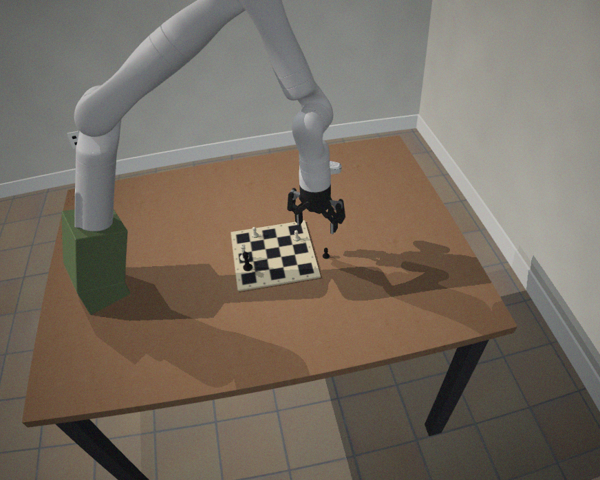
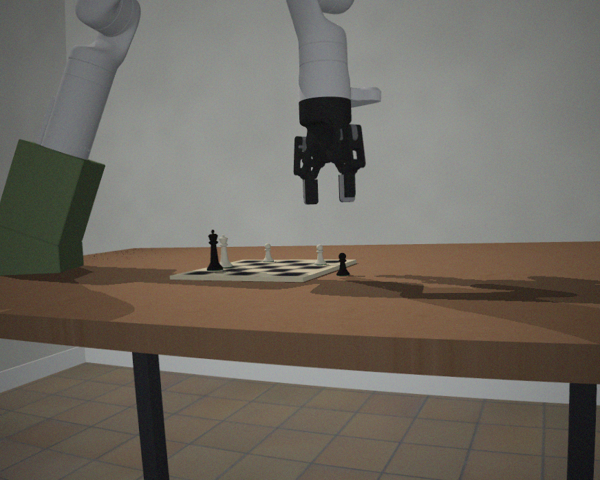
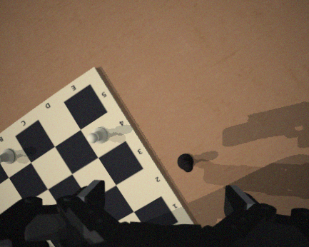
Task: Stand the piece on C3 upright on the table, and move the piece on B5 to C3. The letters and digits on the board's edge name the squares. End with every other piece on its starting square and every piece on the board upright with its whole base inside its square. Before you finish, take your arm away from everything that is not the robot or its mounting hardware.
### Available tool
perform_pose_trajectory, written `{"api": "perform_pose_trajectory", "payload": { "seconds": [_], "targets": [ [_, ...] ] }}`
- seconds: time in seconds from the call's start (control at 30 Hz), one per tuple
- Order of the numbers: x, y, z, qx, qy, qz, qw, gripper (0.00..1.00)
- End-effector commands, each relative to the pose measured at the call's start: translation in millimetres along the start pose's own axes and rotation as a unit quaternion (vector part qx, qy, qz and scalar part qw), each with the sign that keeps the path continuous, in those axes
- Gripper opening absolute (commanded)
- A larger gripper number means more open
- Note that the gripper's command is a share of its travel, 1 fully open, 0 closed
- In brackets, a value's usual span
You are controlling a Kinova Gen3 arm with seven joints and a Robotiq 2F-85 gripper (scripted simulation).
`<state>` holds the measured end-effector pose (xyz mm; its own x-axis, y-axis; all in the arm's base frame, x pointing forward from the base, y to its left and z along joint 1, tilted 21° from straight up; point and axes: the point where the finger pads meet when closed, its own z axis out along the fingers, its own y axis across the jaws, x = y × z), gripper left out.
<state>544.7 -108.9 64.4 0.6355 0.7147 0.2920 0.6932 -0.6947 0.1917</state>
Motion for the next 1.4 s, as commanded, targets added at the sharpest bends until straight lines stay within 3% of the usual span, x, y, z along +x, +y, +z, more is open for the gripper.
{"api": "perform_pose_trajectory", "payload": {
  "seconds": [0.0,0.13,0.3,0.37,0.5,0.6,0.77,0.8,1.37],
  "targets": [
    [1,-29,1.5,0.007,-0.004,-0.049,0.999,1.0],
    [0,-76,4.0,0.007,-0.008,-0.171,0.985,1.0],
    [-1,-135,-0.1,0.005,-0.003,-0.329,0.944,1.0],
    [-1,-135,-0.1,0.005,-0.003,-0.329,0.944,1.0],
    [-1,-169,-6.2,0.003,0.005,-0.421,0.907,1.0],
    [-1,-184,-9.7,0.001,0.01,-0.459,0.888,1.0],
    [-1,-190,-11.2,0.0,0.013,-0.474,0.88,1.0],
    [-1,-190,-11.2,0.0,0.013,-0.474,0.88,0.34],
    [-1,-190,-11.2,0.0,0.013,-0.474,0.88,0.34]
  ]
}}
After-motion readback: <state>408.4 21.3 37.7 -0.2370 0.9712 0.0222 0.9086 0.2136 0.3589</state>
